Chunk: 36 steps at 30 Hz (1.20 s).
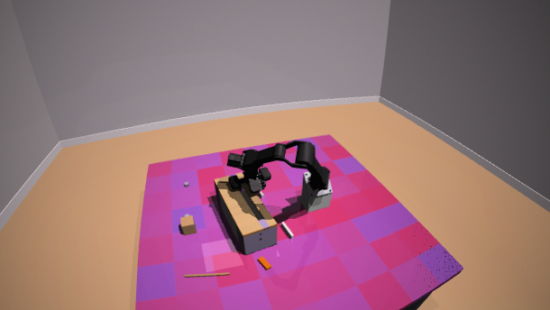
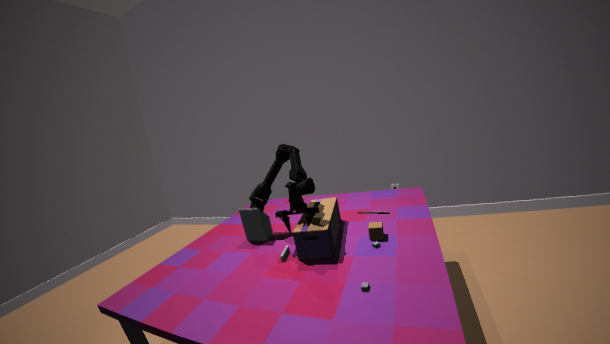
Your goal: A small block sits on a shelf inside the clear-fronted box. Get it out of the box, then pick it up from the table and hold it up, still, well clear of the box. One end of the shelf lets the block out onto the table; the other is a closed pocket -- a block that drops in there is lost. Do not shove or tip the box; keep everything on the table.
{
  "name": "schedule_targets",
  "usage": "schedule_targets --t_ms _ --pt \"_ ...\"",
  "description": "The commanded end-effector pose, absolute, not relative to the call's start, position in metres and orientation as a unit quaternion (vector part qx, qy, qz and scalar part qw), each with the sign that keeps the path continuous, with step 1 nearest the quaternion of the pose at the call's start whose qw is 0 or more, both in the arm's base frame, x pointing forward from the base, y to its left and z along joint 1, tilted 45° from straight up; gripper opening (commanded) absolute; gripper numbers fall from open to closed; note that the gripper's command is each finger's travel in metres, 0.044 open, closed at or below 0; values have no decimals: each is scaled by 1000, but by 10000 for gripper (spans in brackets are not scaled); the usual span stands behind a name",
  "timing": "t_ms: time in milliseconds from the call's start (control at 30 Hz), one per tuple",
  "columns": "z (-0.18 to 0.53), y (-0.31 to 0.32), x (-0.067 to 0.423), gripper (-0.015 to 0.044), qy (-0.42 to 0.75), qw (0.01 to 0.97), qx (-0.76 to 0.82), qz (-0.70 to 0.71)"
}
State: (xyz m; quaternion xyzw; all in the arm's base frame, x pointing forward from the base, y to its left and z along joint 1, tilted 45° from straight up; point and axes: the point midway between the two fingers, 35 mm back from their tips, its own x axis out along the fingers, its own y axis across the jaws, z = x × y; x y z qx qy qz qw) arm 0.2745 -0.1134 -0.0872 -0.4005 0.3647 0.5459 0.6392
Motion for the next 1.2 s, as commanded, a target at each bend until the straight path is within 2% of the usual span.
schedule_targets --t_ms 0,400,667,900,1033,1167 --pt "-92 -118 275 400 366 637 -402 547" --pt "-101 -127 275 400 366 637 -402 547" --pt "-54 -165 265 400 366 637 -399 548" --pt "-56 -164 266 400 366 641 -398 545" --pt "-62 -179 257 295 438 693 -308 483" --pt "-65 -182 253 285 515 754 -142 384"
